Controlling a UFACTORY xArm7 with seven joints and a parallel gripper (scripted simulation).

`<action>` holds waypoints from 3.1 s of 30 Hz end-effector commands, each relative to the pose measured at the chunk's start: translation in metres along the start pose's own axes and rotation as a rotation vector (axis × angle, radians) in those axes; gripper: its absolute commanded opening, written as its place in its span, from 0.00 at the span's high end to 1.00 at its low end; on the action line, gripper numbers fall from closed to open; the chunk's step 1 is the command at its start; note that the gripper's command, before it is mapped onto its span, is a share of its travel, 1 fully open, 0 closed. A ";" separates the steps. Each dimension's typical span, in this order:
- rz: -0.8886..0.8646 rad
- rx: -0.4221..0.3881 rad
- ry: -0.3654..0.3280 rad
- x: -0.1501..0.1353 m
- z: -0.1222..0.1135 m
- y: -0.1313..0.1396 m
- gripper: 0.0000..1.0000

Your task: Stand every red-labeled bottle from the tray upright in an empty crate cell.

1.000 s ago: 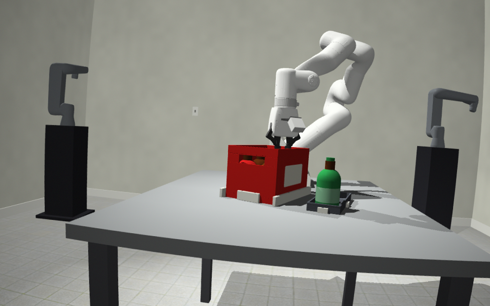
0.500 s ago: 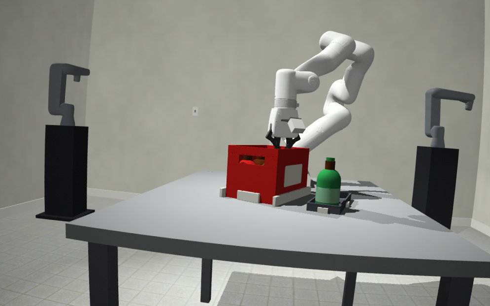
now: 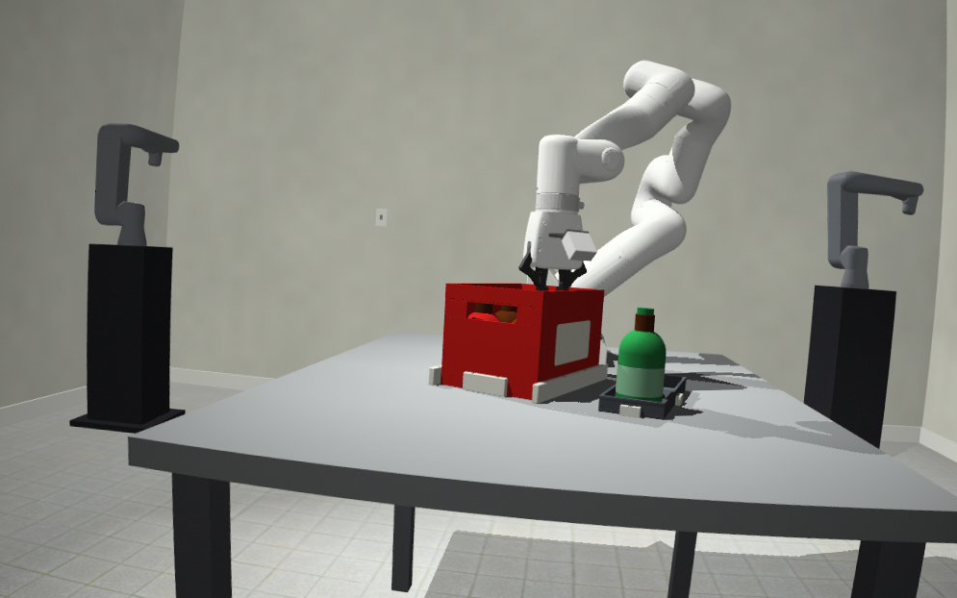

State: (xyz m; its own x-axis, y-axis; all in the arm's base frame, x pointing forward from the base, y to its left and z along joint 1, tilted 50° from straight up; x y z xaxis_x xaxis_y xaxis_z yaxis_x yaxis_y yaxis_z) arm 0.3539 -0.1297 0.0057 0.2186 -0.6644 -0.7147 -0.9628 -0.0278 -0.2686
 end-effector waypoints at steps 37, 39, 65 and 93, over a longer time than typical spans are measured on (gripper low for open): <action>0.001 0.003 0.004 0.001 -0.002 -0.001 0.35; 0.001 0.003 0.004 0.001 -0.002 -0.001 0.35; 0.001 0.003 0.004 0.001 -0.015 -0.001 0.35; 0.001 0.003 0.004 0.001 -0.071 0.000 0.35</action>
State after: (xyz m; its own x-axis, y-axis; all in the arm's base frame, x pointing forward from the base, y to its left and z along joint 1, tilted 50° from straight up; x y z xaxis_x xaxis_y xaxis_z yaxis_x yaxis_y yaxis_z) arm 0.3442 -0.1753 0.0450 0.2183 -0.6649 -0.7143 -0.9628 -0.0275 -0.2687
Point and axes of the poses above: the point where the finger pads meet when closed, its own z axis out along the fingers, its own x axis across the jaws, y = z × x, the point moved 3 cm from there along -z, back along the fingers, and after that the axes turned 9 degrees about z, right-handed, at the moved point
